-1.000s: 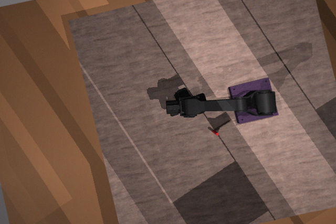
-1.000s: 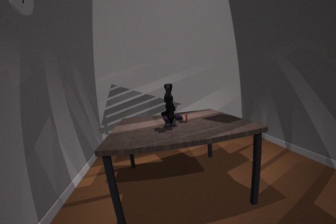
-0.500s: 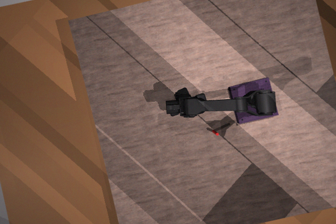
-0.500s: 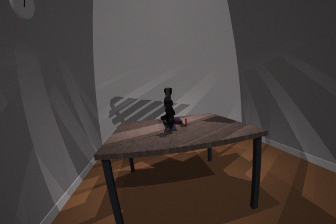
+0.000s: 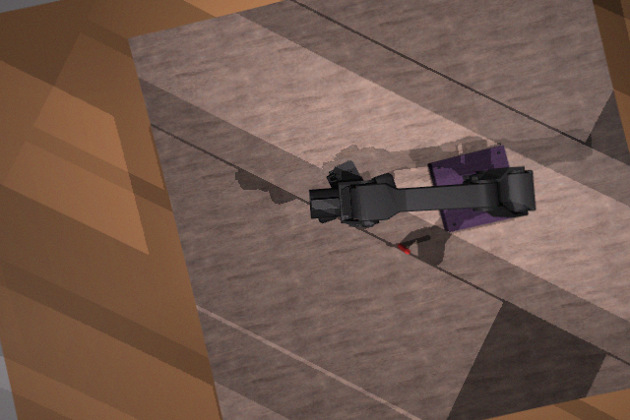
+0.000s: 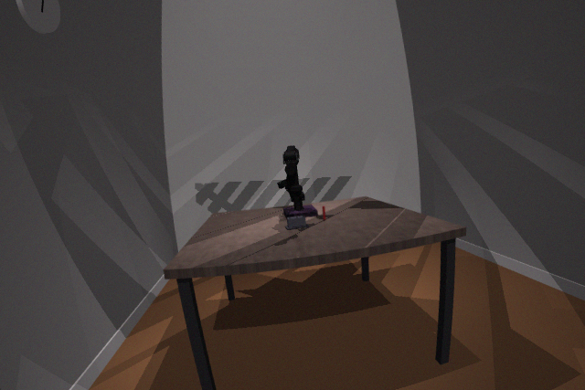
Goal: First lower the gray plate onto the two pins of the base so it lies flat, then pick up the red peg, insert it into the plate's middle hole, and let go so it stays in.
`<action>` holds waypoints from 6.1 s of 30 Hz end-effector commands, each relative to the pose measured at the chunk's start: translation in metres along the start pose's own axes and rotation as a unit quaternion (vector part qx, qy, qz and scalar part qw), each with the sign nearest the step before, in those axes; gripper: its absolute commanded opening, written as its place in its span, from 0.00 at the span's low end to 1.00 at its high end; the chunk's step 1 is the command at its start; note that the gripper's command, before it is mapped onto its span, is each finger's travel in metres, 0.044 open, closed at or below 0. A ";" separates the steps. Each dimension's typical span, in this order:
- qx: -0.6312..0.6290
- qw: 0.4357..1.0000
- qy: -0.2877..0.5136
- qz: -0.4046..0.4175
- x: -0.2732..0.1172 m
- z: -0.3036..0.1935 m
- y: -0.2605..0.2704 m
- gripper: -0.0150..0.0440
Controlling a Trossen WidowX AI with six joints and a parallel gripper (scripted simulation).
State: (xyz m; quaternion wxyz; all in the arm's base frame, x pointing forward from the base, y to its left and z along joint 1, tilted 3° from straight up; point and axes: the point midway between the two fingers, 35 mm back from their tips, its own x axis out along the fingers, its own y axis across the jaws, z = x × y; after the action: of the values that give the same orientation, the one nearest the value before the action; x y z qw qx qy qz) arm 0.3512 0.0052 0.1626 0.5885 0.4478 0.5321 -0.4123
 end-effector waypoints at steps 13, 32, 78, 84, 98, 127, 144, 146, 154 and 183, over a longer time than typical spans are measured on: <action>-0.178 0.984 0.013 -0.005 -0.003 -0.178 -0.089 1.00; -0.199 0.980 0.014 -0.005 0.039 -0.193 -0.104 1.00; -0.199 0.980 0.014 -0.005 0.094 -0.194 -0.104 0.69; -0.199 0.980 0.014 -0.005 0.094 -0.194 -0.104 0.42; -0.199 0.980 0.014 -0.005 0.094 -0.194 -0.104 0.25; -0.199 0.980 0.014 -0.005 0.010 -0.194 -0.097 0.25; -0.201 0.979 0.014 -0.010 0.021 -0.167 -0.071 0.25; -0.201 0.979 0.014 -0.010 0.021 -0.162 -0.068 0.25; -0.201 0.979 0.013 -0.009 0.021 -0.145 -0.055 0.25; -0.200 0.980 0.008 -0.005 0.022 -0.068 -0.016 0.25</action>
State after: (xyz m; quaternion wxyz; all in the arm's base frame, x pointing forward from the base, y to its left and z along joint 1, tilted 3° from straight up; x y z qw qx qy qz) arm 0.3133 0.0745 0.1352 0.6585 0.3206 0.6115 -0.2996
